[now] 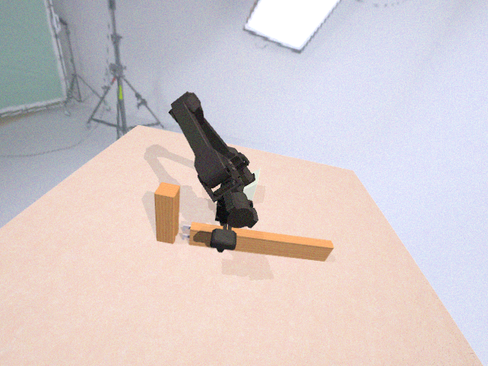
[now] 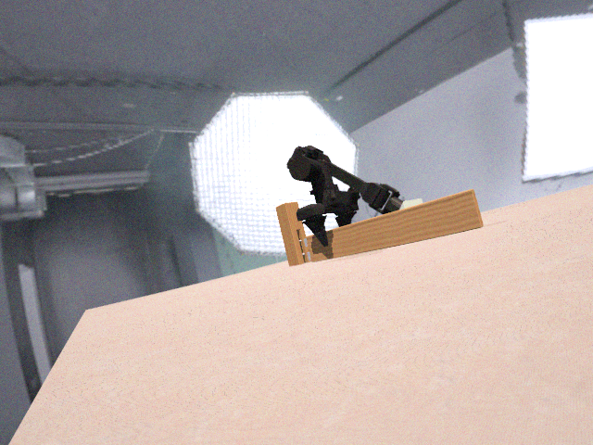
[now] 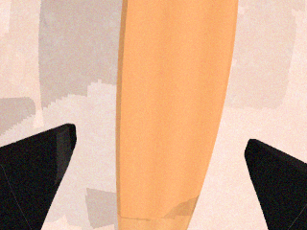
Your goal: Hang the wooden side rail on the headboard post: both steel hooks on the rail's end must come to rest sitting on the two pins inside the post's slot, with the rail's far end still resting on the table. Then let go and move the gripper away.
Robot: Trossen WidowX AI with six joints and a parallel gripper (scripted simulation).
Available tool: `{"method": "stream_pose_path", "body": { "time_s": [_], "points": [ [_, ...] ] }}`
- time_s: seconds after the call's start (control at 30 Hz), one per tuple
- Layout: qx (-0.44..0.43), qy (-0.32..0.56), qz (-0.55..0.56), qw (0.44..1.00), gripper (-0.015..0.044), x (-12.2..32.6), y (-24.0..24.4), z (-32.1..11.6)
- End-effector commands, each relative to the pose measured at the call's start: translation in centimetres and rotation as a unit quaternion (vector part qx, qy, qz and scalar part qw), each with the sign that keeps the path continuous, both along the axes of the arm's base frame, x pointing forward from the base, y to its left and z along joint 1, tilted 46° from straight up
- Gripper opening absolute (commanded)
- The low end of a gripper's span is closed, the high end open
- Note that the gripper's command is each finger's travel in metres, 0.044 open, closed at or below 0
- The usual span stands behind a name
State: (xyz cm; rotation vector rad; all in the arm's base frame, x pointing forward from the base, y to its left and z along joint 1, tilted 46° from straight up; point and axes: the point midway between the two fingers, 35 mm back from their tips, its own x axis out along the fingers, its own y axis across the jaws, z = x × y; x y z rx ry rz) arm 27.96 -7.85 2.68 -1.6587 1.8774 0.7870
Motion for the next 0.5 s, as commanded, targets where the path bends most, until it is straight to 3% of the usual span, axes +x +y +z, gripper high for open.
{"method": "stream_pose_path", "body": {
  "time_s": [0.0, 0.23, 0.47],
  "points": [
    [-0.002, 0.006, 0.001, 1.0, 0.044, -0.45, -0.55, -0.6],
    [-0.003, 0.006, 0.001, 1.0, 0.044, -0.58, -0.93, -0.95],
    [-0.003, 0.006, 0.001, 1.0, 0.0256, -0.58, -0.93, -0.95]
  ]
}}
